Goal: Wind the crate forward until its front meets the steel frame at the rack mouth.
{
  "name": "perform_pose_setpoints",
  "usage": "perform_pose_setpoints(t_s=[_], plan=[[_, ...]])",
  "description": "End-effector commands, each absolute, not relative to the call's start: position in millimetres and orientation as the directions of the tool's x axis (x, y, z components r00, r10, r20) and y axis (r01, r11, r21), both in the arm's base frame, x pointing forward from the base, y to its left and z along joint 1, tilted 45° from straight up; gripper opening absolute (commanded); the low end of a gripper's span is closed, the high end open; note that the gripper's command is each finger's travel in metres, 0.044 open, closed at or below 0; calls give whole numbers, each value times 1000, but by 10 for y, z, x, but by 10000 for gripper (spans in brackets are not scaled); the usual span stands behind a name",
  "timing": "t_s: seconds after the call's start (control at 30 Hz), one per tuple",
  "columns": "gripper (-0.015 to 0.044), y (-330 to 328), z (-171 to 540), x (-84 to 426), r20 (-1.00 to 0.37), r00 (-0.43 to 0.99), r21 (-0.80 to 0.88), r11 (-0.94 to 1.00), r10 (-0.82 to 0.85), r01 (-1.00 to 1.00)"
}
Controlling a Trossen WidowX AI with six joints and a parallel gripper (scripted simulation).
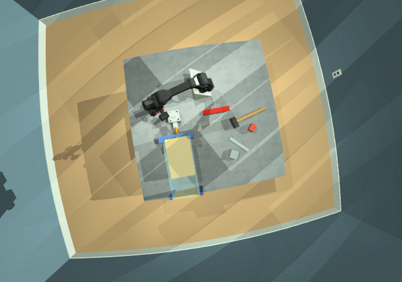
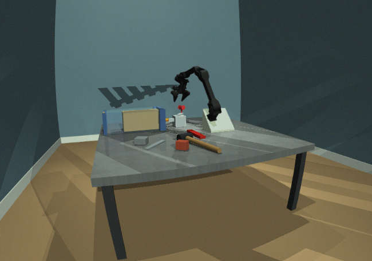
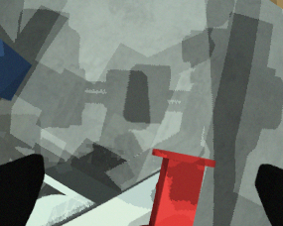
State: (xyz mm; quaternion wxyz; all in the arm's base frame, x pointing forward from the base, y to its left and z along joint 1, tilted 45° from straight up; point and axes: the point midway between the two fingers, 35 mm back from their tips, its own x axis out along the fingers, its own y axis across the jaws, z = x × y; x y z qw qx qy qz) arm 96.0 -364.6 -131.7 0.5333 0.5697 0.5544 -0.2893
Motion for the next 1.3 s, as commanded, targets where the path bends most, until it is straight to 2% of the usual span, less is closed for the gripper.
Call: perform_pose_setpoints(t_s=[0.0,0.2,0.47,1.27], plan=[[440,-3723,-980,864,-927,215,281,191,306,940],[440,-3694,-901,852,-921,220,286,178,321,941],[440,-3064,-258,1585,-746,112,263,137,656,955],[440,-3047,-239,1601,-741,108,261,136,663,956]])
